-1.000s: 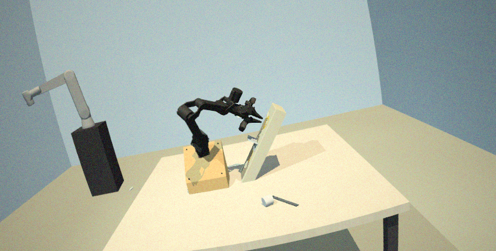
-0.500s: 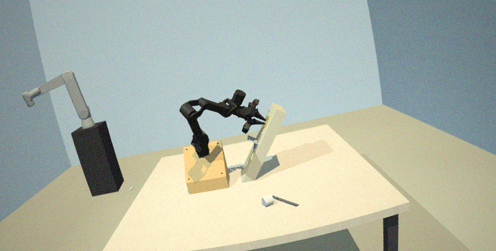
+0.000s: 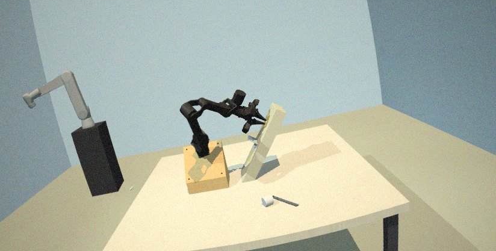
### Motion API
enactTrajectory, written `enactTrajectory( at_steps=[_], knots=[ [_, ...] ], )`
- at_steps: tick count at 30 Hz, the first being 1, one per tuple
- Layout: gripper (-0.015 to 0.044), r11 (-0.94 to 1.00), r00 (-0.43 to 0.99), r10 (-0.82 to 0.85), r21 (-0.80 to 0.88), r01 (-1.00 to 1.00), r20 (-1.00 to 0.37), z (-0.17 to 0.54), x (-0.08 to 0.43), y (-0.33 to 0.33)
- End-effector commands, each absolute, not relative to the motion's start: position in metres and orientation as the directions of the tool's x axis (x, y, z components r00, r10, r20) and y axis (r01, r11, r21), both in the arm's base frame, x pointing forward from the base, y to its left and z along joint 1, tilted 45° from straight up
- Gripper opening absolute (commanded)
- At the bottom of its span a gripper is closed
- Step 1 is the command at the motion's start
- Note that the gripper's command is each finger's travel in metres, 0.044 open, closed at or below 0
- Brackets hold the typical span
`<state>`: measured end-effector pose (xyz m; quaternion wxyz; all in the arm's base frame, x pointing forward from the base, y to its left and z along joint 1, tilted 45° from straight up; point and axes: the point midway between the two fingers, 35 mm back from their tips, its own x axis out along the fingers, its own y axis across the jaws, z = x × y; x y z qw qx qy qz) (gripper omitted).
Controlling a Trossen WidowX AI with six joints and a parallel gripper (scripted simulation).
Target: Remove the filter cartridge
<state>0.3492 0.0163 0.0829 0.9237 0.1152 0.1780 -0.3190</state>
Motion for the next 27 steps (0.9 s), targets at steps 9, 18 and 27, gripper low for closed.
enactTrajectory(
  at_steps=[9, 18, 27],
  knots=[
    [0.0089, 0.773, 0.735, -0.545, 0.096, 0.627, -0.403, 0.0818, 0.352, 0.0152],
    [0.0089, 0.773, 0.735, -0.546, 0.096, 0.627, -0.403, 0.0816, 0.3527, 0.0148],
    [0.0089, 0.773, 0.735, -0.546, 0.096, 0.627, -0.403, 0.0803, 0.3552, 0.0129]
  ],
)
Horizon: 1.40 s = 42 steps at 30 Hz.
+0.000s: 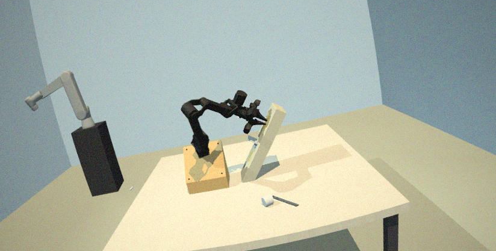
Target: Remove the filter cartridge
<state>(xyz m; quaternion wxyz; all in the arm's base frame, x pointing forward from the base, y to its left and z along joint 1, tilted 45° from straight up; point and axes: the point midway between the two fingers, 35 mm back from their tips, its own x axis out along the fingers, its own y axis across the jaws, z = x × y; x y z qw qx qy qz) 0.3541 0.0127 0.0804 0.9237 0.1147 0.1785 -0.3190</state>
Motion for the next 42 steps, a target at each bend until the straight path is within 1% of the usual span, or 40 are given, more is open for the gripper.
enactTrajectory(
  at_steps=[1, 22, 31, 32, 35, 38, 42],
  knots=[
    [0.0089, 0.773, 0.735, -0.546, 0.096, 0.627, -0.403, 0.08, 0.3558, 0.0125],
    [0.0089, 0.773, 0.735, -0.546, 0.096, 0.627, -0.402, 0.0759, 0.3635, 0.0067],
    [0.0029, 0.772, 0.735, -0.548, 0.096, 0.628, -0.399, 0.077, 0.3609, 0.0082],
    [0.0002, 0.772, 0.735, -0.548, 0.096, 0.628, -0.399, 0.077, 0.3609, 0.0082],
    [0.0, 0.773, 0.735, -0.548, 0.092, 0.627, -0.399, 0.077, 0.361, 0.0081],
    [0.0, 0.792, 0.735, -0.547, 0.035, 0.609, -0.401, 0.0765, 0.3622, 0.0074],
    [0.0, 0.822, 0.735, -0.546, -0.087, 0.563, -0.402, 0.076, 0.3633, 0.0068]
  ],
)
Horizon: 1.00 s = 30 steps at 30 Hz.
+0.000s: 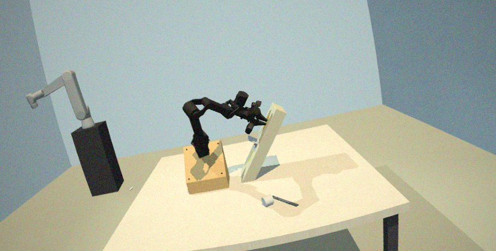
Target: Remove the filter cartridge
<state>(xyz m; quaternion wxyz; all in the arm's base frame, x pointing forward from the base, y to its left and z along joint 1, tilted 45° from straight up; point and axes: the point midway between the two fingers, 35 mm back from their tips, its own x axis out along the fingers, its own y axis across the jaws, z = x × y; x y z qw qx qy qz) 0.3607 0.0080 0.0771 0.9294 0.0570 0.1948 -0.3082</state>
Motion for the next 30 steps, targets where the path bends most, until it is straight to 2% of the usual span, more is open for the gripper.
enactTrajectory(
  at_steps=[1, 15, 30],
  knots=[
    [0.0, 0.827, 0.735, -0.546, -0.118, 0.55, -0.402, 0.0759, 0.3634, 0.0067],
    [0.0, 0.795, 0.735, -0.546, -0.527, 0.301, -0.402, 0.0755, 0.3643, 0.0061],
    [0.0, 0.555, 0.735, -0.546, -0.831, -0.043, -0.402, 0.0754, 0.3646, 0.0059]
  ],
)
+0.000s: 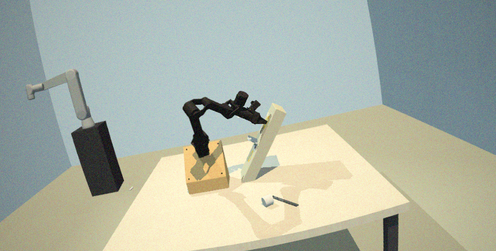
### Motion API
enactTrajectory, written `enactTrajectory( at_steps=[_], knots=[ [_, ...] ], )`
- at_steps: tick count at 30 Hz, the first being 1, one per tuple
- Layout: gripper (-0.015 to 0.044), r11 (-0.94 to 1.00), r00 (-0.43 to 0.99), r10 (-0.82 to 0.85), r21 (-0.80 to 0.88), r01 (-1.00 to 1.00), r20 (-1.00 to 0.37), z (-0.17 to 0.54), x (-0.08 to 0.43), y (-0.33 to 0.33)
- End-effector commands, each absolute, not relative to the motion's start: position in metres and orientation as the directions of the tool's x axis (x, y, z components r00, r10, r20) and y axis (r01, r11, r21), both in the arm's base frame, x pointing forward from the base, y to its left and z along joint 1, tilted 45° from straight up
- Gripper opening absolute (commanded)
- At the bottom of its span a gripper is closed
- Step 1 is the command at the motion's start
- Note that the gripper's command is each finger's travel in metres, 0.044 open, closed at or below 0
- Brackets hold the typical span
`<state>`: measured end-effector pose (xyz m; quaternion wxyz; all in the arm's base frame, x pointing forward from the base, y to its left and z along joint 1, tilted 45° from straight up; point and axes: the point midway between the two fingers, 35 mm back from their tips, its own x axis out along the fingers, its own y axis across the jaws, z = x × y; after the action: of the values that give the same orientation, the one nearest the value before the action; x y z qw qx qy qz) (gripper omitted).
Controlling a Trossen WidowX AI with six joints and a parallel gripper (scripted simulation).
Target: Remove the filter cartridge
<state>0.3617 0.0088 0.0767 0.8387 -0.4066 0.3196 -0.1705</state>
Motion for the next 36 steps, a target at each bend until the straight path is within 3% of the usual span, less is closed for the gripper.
enactTrajectory(
  at_steps=[1, 9, 36],
  knots=[
    [0.0, 0.533, 0.735, -0.546, -0.844, -0.066, -0.402, 0.075, 0.365, 0.006],
    [0.0, 0.338, 0.735, -0.546, -0.908, -0.246, -0.402, 0.075, 0.365, 0.006],
    [0.0, 0.414, 0.733, -0.545, -0.891, -0.187, -0.407, 0.097, 0.303, 0.042]
  ],
)
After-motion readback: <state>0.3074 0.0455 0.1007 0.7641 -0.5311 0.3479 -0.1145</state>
